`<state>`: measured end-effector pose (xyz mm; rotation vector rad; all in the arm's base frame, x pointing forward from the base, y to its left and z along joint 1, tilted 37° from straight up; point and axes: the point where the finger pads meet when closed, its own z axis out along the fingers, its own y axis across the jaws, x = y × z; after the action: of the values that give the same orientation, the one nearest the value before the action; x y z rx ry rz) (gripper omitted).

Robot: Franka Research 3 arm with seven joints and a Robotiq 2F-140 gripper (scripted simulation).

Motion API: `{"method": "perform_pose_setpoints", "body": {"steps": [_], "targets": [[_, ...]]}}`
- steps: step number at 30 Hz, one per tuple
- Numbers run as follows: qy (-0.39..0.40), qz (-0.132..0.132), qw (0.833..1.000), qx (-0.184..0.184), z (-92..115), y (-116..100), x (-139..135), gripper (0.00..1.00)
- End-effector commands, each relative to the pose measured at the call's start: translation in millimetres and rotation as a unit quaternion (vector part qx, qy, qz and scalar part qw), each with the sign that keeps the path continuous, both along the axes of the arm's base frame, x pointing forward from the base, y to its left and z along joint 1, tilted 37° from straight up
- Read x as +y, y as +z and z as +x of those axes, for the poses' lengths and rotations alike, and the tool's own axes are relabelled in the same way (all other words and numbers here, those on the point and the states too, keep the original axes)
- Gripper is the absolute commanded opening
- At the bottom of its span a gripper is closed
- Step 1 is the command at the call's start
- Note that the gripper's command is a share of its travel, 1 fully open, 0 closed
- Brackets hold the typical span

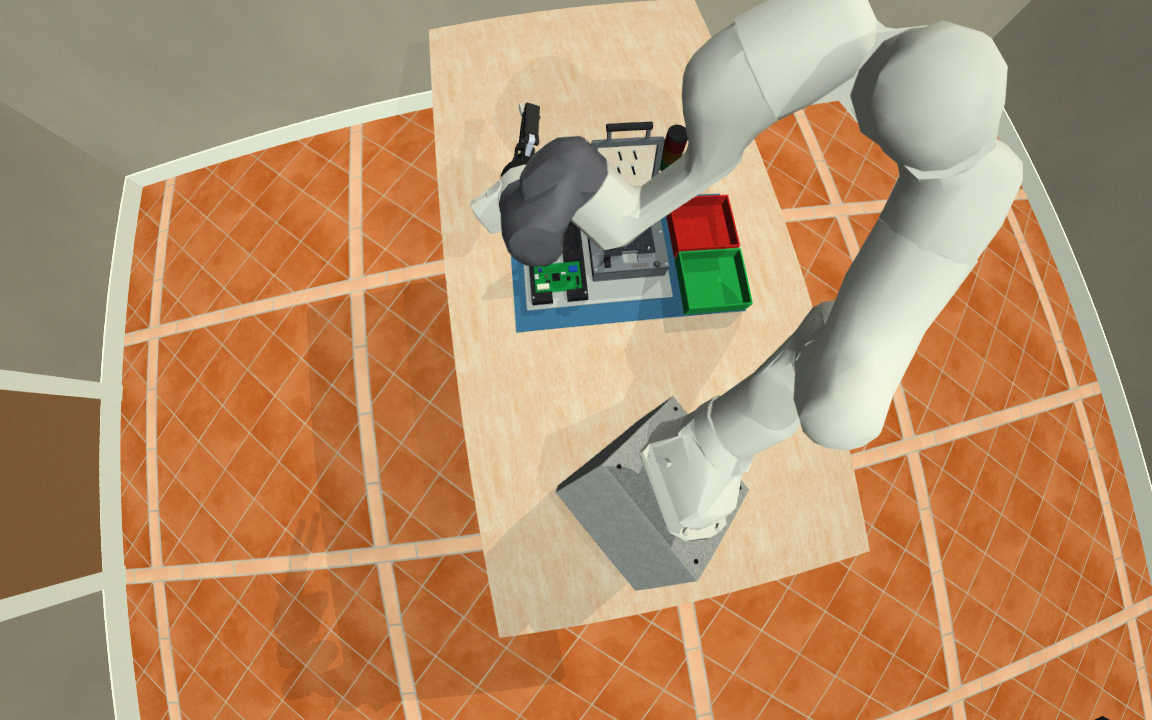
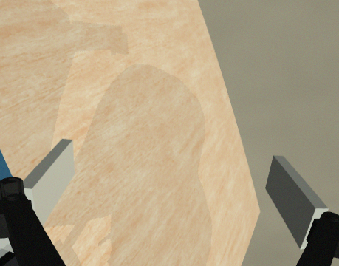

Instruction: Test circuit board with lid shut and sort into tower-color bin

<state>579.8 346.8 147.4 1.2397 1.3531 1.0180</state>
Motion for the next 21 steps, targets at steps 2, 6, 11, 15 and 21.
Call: {"method": "perform_pose_setpoints", "body": {"steps": [2, 6, 11, 15, 21], "targets": [[0.000, -0.060, 0.996, 0.058, -22.2, -13.6, -0.5, 1.00], [-0.012, -0.067, 0.993, 0.097, -40.8, -9.6, -1.6, 1.00], [-0.035, -0.080, 0.987, 0.132, -57.2, -3.9, -8.0, 1.00], [-0.049, -0.088, 0.982, 0.161, -70.8, -0.2, -11.5, 1.00], [-0.067, -0.098, 0.972, 0.203, -91.2, 4.7, -14.8, 1.00]]}}
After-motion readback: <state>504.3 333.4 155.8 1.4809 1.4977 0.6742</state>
